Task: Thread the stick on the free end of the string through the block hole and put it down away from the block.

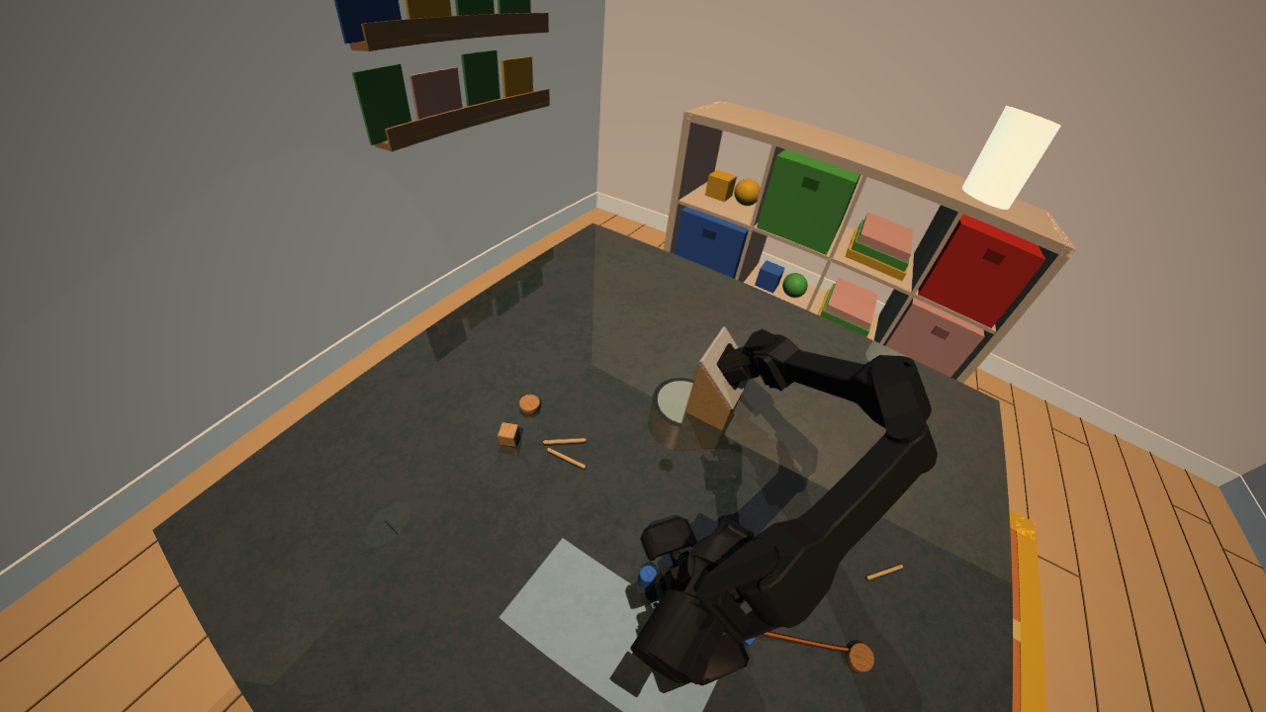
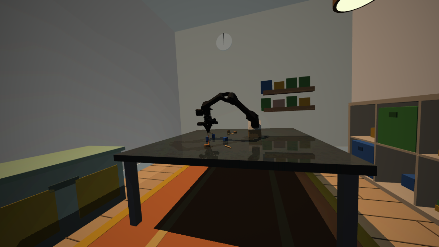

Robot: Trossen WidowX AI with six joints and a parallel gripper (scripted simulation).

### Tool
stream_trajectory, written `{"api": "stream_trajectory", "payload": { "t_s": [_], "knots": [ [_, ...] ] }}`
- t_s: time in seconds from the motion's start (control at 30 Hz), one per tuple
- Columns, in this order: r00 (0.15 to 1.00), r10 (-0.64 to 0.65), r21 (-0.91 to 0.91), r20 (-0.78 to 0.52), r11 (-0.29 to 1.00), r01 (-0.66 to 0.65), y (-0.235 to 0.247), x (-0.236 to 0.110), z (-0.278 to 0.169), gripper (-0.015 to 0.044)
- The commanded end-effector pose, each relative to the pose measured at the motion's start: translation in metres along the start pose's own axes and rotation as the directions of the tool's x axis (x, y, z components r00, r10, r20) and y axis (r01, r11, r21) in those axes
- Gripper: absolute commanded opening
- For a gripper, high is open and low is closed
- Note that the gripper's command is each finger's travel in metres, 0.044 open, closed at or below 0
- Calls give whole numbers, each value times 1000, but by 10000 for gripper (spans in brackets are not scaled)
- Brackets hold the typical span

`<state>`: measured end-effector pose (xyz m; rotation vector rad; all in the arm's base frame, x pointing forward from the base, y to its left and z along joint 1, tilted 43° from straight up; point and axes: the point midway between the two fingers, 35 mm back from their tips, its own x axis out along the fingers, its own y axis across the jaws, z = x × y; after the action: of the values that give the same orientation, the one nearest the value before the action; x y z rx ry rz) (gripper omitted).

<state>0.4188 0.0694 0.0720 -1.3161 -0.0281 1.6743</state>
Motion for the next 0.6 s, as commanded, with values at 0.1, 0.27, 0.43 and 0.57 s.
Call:
{"api": "stream_trajectory", "payload": {
  "t_s": [0.1, 0.27, 0.43, 0.57],
  "knots": [
    [1000, -1, -5, -1, 1000, 1, 4, 4, 1, 0],
    [1000, -1, -5, 0, 1000, 1, 8, 9, 3, 0],
    [1000, -1, -5, 0, 1000, 1, 12, 13, 5, 0],
    [1000, -1, -5, 1, 1000, 1, 15, 16, 6, 0]
  ]
}}
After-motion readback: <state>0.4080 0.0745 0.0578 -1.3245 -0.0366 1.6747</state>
